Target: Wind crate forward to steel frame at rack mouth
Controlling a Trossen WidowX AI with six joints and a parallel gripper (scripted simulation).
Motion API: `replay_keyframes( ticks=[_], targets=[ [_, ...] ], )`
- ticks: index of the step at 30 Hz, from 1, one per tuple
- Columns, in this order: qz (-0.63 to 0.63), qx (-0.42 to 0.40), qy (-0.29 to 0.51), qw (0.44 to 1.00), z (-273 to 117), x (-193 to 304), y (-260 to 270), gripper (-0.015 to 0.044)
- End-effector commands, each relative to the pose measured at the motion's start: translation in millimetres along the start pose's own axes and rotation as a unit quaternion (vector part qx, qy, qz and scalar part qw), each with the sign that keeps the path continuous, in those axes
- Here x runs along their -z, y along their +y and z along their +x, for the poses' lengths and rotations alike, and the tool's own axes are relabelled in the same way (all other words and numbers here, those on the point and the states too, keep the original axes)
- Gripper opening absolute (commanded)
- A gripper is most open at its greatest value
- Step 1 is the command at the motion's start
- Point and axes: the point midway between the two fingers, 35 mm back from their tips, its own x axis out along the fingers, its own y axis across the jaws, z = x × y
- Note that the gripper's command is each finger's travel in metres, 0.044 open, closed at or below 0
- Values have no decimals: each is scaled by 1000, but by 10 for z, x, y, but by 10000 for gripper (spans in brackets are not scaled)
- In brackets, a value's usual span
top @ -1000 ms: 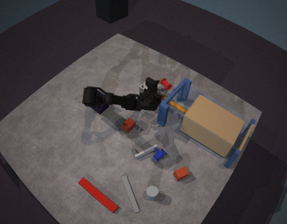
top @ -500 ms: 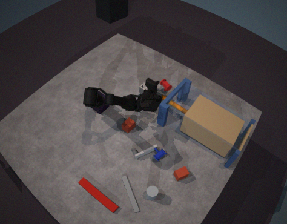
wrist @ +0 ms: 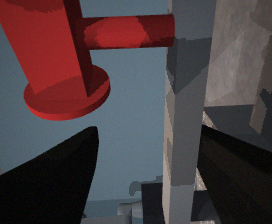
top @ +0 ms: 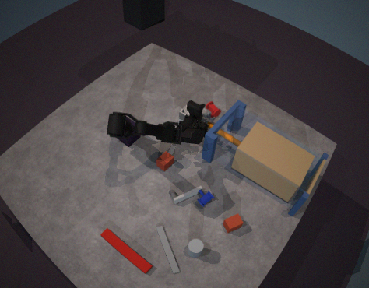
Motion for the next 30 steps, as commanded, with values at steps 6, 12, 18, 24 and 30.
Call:
replay_keyframes(
  ticks=[6, 12, 18, 24, 30],
  targets=[
    [-4, 4, -2, 1000, 2, -5, -27, 240],
    [-4, 4, -2, 1000, 2, -5, -27, 240],
    [-4, 4, -2, 1000, 2, -5, -27, 240],
    [0, 0, 0, 1000, 0, 0, 0, 240],
    [-1, 8, 0, 1000, -435, -64, -36, 240]
  ],
)
